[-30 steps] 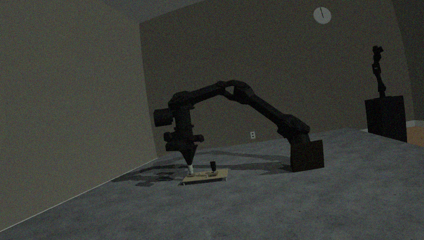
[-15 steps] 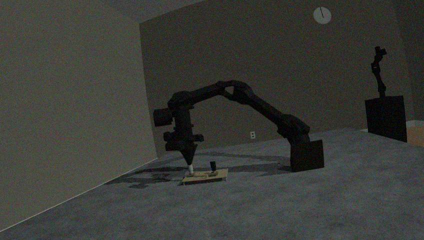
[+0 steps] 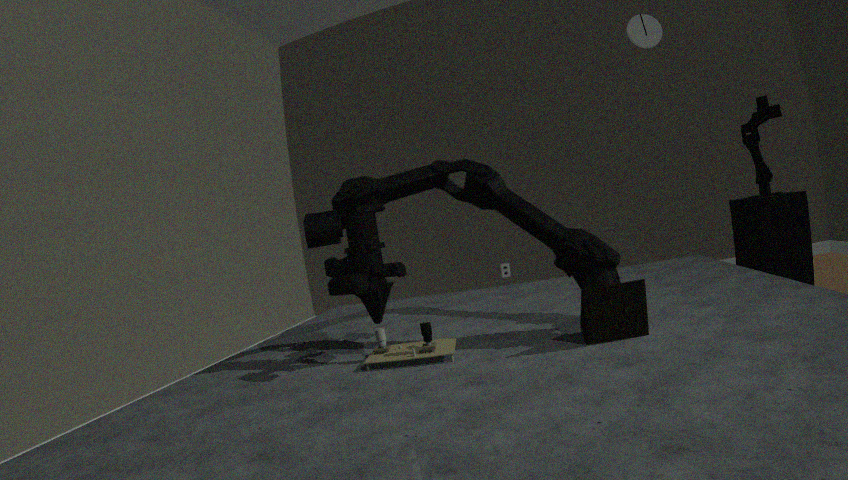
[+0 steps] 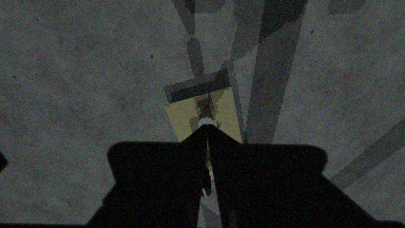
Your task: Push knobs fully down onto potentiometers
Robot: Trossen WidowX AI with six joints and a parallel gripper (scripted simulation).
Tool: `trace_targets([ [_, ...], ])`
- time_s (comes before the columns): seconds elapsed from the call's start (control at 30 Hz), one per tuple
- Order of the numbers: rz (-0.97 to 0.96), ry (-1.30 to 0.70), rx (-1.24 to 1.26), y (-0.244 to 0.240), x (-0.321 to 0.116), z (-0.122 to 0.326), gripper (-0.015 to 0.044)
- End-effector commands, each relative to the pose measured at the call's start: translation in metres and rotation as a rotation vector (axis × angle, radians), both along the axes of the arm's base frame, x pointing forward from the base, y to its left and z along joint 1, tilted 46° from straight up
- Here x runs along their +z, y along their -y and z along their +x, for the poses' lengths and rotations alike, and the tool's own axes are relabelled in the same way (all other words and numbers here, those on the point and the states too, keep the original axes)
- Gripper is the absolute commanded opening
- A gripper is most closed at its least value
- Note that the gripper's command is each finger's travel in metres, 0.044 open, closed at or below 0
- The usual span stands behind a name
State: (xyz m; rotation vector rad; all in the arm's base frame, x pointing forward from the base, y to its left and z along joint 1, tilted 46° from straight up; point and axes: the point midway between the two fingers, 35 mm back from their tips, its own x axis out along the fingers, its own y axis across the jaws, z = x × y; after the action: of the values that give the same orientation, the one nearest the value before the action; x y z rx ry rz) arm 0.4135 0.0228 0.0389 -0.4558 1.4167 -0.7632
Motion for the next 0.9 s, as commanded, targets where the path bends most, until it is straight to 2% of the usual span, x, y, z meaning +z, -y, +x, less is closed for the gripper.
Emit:
trace_targets([
  [0.0, 0.0, -0.001, -0.001, 0.001, -0.001, 0.0, 0.0053],
  [0.27, 0.002, -0.001, -0.001, -0.002, 0.001, -0.006, 0.0263],
  [0.5, 0.013, -0.007, 0.001, -0.029, 0.012, -0.08, 0.044],
  [0.77, 0.006, -0.014, -0.003, -0.032, 0.017, -0.177, 0.044],
  [0.87, 0.002, -0.014, -0.004, -0.029, 0.016, -0.194, 0.044],
])
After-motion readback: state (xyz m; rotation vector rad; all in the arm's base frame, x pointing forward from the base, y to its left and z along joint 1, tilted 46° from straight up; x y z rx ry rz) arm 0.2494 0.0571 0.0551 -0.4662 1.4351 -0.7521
